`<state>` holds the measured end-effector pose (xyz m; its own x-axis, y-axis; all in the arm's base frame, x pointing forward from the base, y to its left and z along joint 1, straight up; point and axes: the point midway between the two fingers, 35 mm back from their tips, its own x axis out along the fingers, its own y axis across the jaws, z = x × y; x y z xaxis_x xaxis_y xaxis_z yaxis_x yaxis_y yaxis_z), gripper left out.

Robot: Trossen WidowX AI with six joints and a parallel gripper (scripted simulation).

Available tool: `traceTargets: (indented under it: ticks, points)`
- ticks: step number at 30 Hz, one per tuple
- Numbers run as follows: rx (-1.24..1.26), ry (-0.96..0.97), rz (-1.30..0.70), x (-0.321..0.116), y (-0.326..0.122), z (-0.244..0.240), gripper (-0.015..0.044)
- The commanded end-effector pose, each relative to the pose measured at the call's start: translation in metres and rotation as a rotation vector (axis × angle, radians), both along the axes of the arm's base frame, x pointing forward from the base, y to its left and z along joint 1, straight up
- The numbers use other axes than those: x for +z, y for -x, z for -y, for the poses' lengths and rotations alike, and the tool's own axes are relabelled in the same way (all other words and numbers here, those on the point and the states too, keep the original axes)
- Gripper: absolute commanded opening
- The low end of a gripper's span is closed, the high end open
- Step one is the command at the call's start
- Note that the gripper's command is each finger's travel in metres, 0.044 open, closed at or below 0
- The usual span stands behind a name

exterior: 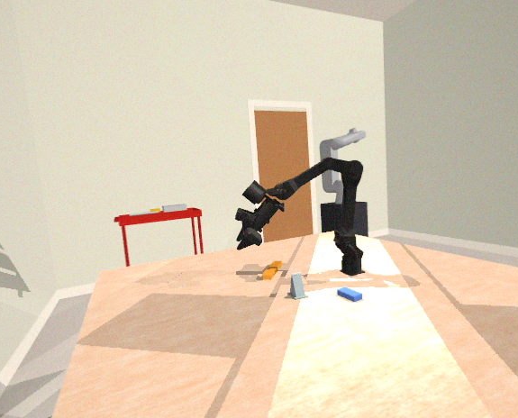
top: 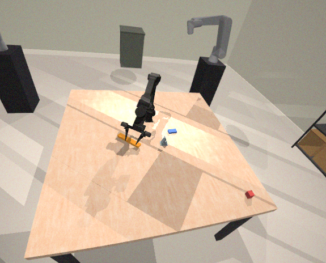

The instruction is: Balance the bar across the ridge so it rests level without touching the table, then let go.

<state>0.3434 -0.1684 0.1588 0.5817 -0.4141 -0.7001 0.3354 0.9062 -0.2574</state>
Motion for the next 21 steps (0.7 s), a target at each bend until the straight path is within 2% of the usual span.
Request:
traceTargets:
  ticks: [1, 21]
  points:
    - [0.101, 0.029, -0.132, -0.010, 0.007, 0.001, 0.0315]
    - [0.587, 0.051, -0.601, -0.037, 0.053, -0.002, 0.0315]
